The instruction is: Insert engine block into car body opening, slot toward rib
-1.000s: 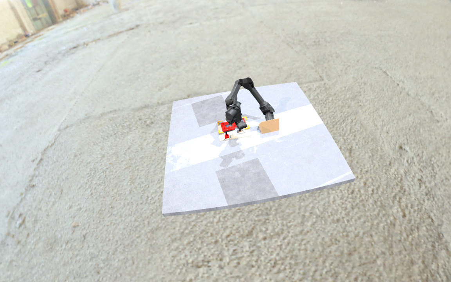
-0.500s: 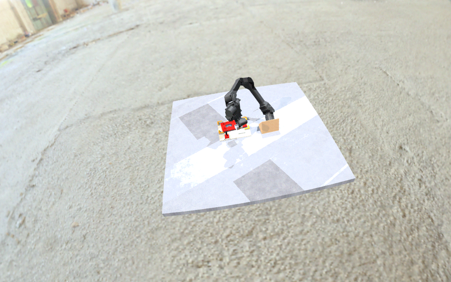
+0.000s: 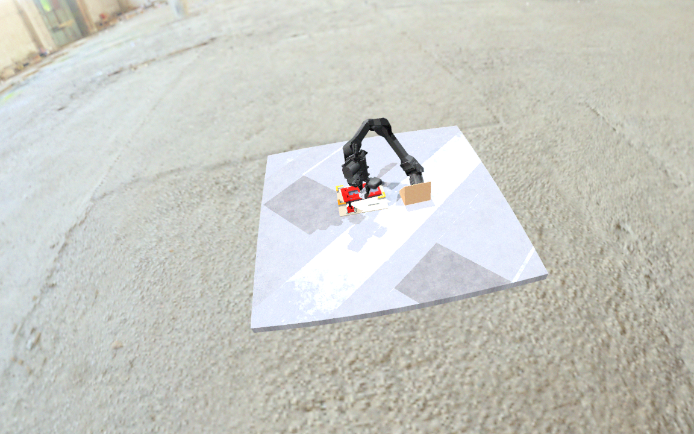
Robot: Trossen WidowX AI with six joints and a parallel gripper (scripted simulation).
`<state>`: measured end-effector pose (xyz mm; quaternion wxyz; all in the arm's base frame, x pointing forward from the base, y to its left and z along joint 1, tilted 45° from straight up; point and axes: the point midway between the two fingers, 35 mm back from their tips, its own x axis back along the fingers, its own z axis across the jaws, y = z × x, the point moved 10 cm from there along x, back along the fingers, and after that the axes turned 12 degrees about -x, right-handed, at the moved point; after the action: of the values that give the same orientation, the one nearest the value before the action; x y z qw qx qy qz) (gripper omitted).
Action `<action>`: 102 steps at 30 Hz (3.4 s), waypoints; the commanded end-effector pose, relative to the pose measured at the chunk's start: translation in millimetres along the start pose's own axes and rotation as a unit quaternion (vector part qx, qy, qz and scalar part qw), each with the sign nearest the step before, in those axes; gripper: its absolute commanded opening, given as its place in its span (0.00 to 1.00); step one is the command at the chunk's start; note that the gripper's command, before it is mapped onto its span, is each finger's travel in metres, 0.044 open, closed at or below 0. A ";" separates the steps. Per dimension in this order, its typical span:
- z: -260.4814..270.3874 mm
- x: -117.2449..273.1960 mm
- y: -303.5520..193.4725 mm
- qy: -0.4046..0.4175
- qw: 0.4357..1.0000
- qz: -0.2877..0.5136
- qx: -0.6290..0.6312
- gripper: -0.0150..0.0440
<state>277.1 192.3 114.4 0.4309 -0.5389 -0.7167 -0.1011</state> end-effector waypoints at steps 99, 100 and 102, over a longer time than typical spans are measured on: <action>-151.8 -62.7 -37.7 0.000 0.303 0.017 0.953 0.52; -151.8 -62.7 -37.7 0.000 0.303 0.017 0.953 0.52; -151.8 -62.7 -37.7 0.000 0.303 0.017 0.953 0.52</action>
<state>324.9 42.0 173.0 0.6471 0.2348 -0.3083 0.6566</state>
